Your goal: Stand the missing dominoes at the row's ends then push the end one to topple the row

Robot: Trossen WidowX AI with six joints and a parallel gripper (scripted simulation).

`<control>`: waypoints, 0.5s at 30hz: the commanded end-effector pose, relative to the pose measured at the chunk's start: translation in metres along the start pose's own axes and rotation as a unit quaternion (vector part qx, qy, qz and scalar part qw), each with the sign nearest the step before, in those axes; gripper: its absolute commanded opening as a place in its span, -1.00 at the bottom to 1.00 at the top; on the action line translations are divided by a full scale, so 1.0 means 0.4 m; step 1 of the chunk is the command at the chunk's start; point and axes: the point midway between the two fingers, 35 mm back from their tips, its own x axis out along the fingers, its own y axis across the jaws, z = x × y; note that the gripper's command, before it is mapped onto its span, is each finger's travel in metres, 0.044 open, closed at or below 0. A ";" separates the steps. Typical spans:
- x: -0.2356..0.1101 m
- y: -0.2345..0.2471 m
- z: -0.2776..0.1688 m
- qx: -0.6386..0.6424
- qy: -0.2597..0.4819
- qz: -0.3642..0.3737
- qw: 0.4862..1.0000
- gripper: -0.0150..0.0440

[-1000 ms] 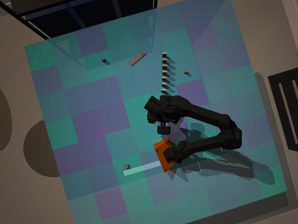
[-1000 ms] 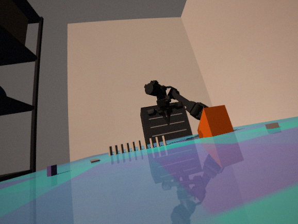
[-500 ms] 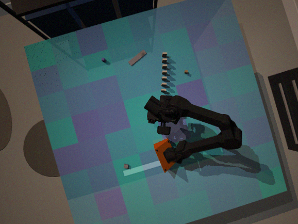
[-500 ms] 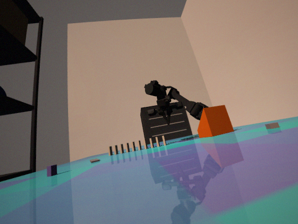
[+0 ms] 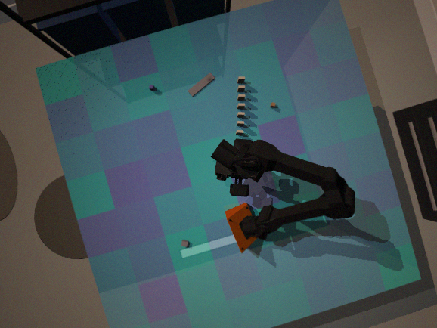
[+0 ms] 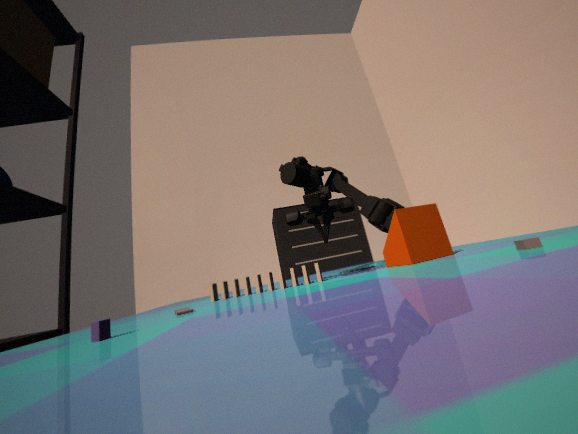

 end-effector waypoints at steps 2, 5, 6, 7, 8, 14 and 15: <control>0.138 0.002 0.001 -0.003 0.005 0.003 1.000 -0.49; 0.195 0.007 -0.005 -0.002 0.009 0.002 1.000 -0.49; 0.195 0.007 -0.005 -0.002 0.009 0.002 1.000 -0.49; 0.195 0.007 -0.005 -0.002 0.009 0.002 1.000 -0.49; 0.195 0.007 -0.005 -0.002 0.009 0.002 1.000 -0.49; 0.194 0.001 -0.005 -0.002 0.008 0.002 1.000 -0.49; 0.194 -0.003 -0.005 -0.002 0.008 0.002 1.000 -0.49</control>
